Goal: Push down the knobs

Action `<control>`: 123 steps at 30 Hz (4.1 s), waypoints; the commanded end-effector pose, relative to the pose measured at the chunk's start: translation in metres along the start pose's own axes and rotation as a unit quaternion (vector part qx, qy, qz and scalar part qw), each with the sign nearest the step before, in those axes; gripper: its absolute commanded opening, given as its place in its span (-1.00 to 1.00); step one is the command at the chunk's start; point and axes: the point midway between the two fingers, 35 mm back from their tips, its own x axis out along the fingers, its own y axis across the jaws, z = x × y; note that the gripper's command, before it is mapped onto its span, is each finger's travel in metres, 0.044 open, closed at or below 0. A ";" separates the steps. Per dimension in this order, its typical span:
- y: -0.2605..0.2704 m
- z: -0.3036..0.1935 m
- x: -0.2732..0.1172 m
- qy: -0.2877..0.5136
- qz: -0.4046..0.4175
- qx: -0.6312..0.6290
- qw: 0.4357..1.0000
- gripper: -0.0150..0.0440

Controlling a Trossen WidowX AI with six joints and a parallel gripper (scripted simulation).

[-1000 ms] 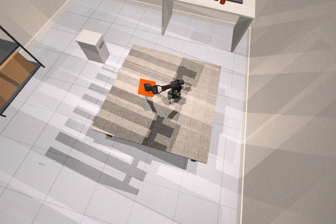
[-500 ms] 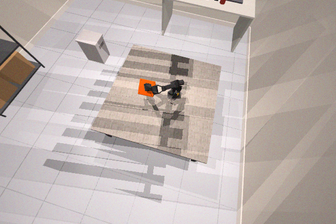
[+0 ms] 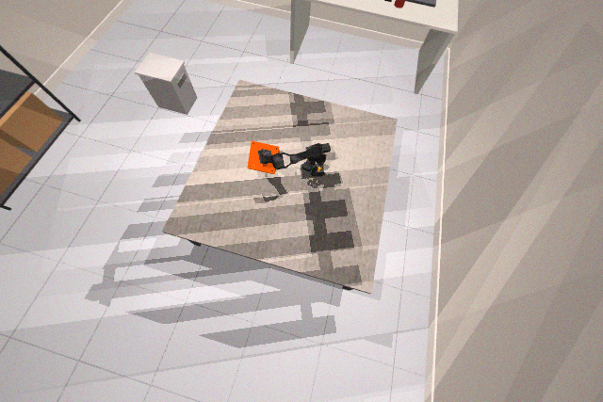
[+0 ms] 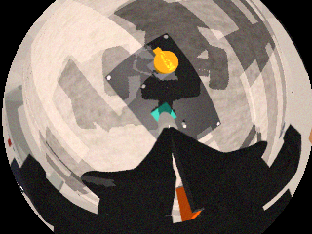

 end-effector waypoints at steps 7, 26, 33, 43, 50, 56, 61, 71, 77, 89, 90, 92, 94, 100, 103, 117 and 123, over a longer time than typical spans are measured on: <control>-0.001 0.002 0.015 0.007 -0.007 0.009 1.000 -0.49; -0.001 0.002 0.016 0.007 -0.007 0.009 1.000 -0.49; -0.001 0.002 0.017 0.007 -0.007 0.009 1.000 -0.49; -0.001 0.002 0.017 0.007 -0.007 0.009 1.000 -0.49; -0.001 0.002 0.017 0.007 -0.007 0.009 1.000 -0.49; -0.001 0.002 0.017 0.007 -0.007 0.009 1.000 -0.49; -0.001 0.002 0.018 0.007 -0.007 0.009 1.000 -0.49; -0.001 0.002 0.018 0.007 -0.007 0.009 1.000 -0.49; -0.001 0.002 0.019 0.007 -0.007 0.009 1.000 -0.49; -0.001 0.003 0.014 0.007 -0.006 0.009 1.000 -0.49; -0.001 0.003 0.012 0.007 -0.006 0.009 1.000 -0.49; -0.001 0.003 0.009 0.007 -0.006 0.009 1.000 -0.49; -0.001 0.003 0.006 0.007 -0.006 0.009 1.000 -0.49; -0.001 0.003 -0.004 0.007 -0.006 0.009 1.000 -0.49; -0.001 0.003 -0.008 0.007 -0.006 0.009 1.000 -0.49; -0.002 0.001 -0.011 0.009 -0.010 0.005 1.000 0.13; 0.000 0.030 -0.029 0.008 -0.008 0.007 1.000 -0.22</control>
